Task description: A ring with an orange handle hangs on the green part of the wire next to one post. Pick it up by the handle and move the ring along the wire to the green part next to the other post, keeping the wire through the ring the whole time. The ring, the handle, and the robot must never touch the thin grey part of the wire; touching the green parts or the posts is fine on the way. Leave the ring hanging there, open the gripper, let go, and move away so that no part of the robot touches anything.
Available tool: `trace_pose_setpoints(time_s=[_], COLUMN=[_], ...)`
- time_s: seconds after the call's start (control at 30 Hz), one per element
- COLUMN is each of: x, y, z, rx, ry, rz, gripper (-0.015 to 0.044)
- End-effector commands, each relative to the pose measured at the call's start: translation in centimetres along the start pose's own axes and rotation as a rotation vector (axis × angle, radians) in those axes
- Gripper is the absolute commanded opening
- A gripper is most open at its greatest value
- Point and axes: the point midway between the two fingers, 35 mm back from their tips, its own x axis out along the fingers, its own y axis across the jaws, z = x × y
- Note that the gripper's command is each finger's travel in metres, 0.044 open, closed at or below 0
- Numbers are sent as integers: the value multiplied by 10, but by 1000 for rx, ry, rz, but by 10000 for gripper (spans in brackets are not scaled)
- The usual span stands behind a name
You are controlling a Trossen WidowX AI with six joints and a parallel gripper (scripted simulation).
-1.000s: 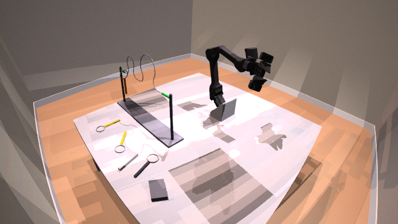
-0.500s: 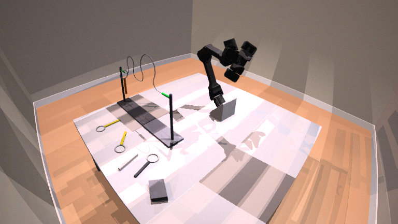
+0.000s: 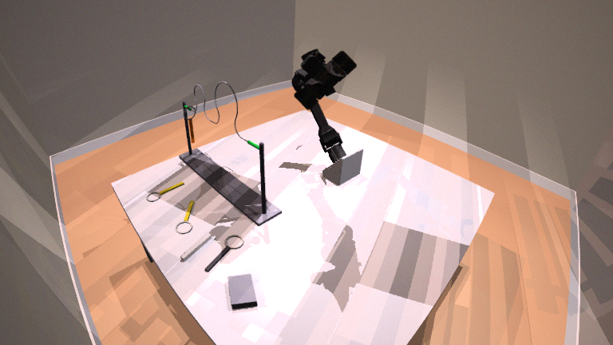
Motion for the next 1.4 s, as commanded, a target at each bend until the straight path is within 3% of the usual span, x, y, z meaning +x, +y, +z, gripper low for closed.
trace_pose_setpoints(time_s=[0.0, 0.4, 0.83, 1.1, 1.37], x=[-3, -27, -79, -127, -210], y=[-21, -82, -145, -180, -223], z=[38, 126, 214, 266, 333], rx=[-91, -359, -688, -899, -1057], ry=[-46, -163, -284, -363, -494], rz=[4, -28, -112, -198, -370], gripper=[160, 160, 160, 160, 160])
